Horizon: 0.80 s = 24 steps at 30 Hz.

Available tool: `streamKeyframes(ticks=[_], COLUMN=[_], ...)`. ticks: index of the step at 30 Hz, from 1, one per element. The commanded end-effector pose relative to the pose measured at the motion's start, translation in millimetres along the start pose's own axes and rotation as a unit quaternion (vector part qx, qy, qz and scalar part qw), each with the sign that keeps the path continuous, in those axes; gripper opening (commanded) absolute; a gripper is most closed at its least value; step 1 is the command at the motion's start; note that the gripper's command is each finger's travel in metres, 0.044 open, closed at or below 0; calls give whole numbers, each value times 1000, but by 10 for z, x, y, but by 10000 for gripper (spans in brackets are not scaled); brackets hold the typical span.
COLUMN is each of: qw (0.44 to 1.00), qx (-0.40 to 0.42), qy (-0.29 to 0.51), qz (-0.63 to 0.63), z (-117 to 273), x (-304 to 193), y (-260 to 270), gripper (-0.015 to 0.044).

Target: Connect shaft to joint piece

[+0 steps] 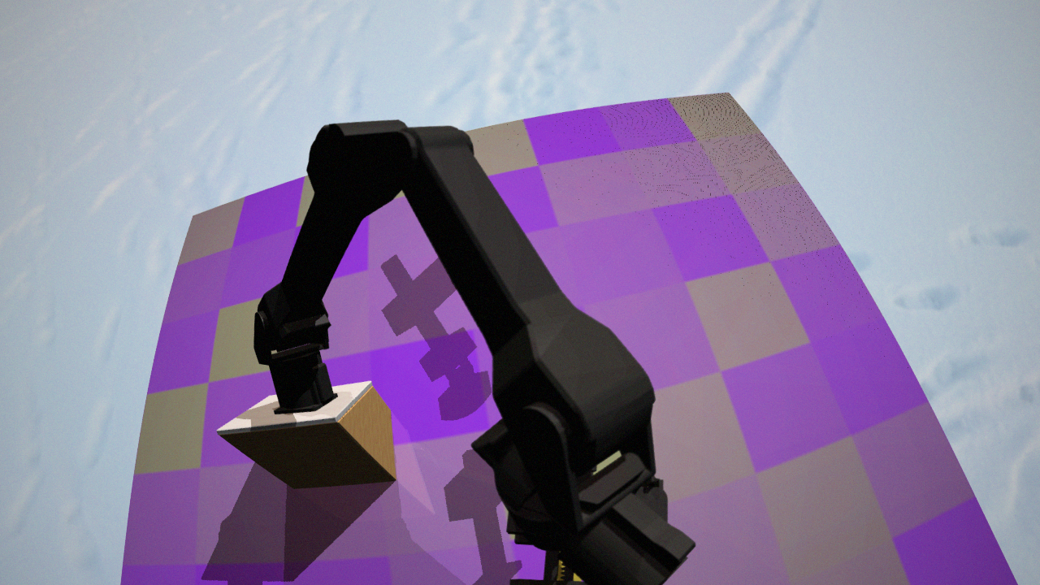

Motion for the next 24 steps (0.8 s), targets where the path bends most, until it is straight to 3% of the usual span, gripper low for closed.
streamKeyframes(ticks=[1, 12, 24], qw=[998, 968, 897], qx=[3, 3, 2], qy=[3, 5, 7], qz=[-65, -250, -442], z=[-87, -254, -435], x=[-6, 3, 1], y=[2, 0, 1], gripper=[440, 440, 440])
Point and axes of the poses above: the point midway between the two fingers, 35 mm back from their tips, its own z axis back along the fingers, its own y axis across the jaws, x = y × z, the point moved 7 cm from there along z, back along the fingers, and after that the axes turned 5 degrees about -z, right-handed, at the moved point
